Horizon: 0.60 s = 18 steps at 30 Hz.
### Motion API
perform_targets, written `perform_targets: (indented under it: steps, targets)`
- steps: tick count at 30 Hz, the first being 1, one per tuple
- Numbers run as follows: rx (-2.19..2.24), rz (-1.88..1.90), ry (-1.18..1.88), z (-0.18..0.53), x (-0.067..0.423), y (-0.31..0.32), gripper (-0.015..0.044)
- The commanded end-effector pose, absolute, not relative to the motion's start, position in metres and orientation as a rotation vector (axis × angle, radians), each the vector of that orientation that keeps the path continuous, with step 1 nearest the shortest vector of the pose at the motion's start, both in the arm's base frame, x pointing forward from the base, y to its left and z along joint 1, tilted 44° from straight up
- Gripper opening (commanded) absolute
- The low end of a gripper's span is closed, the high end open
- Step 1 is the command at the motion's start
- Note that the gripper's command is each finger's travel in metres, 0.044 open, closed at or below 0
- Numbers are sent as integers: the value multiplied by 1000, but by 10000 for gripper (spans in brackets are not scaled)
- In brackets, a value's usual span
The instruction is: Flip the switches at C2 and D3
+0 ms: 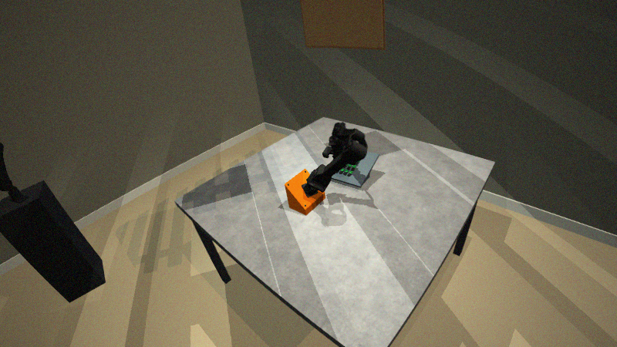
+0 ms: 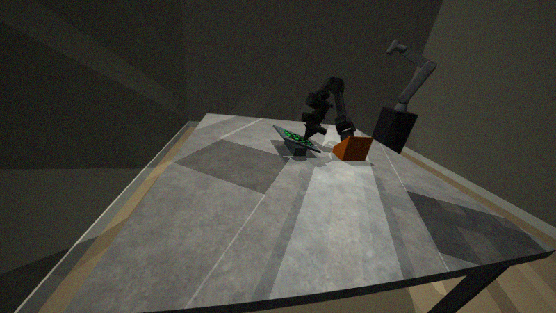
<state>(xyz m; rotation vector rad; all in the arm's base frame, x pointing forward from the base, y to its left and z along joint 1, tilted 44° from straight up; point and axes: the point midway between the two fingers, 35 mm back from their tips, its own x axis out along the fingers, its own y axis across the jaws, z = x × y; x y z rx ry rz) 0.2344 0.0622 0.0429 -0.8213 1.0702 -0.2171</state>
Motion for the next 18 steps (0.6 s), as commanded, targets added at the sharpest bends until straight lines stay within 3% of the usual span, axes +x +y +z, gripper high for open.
perform_targets:
  steps: [1, 18]
  targets:
    - [-826, -218, 1067, 43, 235, 62, 0]
    - [-826, -219, 1067, 41, 236, 60, 0]
